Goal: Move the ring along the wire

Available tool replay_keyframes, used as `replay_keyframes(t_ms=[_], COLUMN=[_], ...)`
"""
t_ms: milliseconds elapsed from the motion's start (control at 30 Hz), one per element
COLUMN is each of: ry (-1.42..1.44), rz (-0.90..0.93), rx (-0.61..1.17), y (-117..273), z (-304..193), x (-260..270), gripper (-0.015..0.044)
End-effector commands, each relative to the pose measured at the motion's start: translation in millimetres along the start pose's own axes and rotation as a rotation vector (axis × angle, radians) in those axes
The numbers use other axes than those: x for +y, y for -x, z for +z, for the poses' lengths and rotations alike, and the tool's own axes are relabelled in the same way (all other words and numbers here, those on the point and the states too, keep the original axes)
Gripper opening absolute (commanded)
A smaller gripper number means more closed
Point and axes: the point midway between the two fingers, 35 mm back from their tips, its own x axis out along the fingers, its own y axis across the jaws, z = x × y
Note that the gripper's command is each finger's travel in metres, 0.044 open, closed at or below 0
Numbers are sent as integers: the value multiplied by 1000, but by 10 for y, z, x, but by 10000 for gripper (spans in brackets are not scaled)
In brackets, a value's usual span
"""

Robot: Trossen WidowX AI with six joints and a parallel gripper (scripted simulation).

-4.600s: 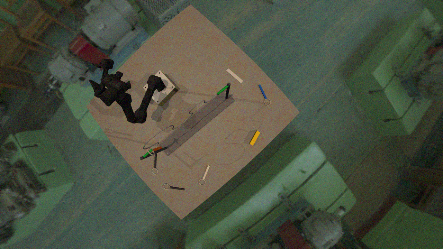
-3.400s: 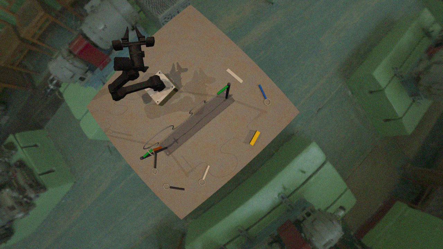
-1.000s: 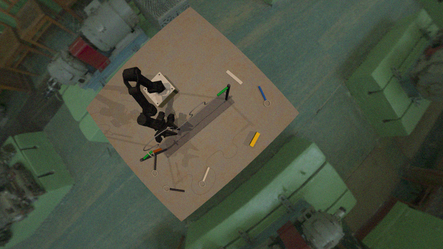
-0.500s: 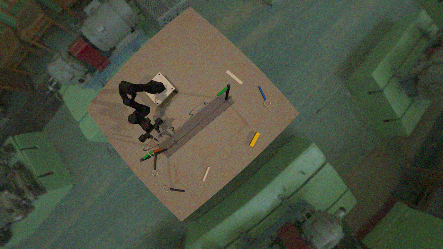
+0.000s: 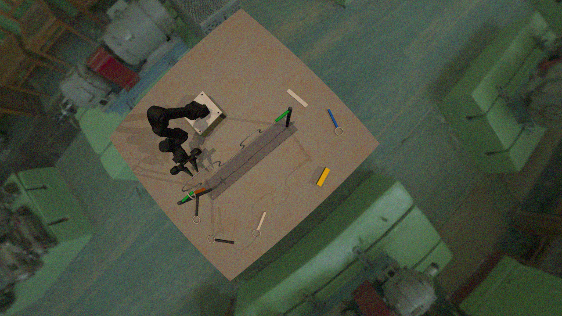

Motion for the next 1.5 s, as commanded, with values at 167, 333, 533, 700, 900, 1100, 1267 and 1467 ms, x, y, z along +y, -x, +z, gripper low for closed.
replay_keyframes(t_ms=[167, 333, 533, 700, 900, 1100, 1267, 1467], ry=[-74, -77, -77, -76, -76, -76, -76, -76], rz=[5, 5, 5, 5, 5, 4, 4, 4], rx=[-41, -42, -43, -44, -45, -46, -47, -47], y=[-426, -438, -500, -576, -668, -761, -840, -935], z=[483, 495, 500, 506, 513, 520, 526, 533], x=[-39, -39, -48, -57, -64, -67, -67, -64], gripper=[160, 160, 160, 160, 160, 160, 160, 160])
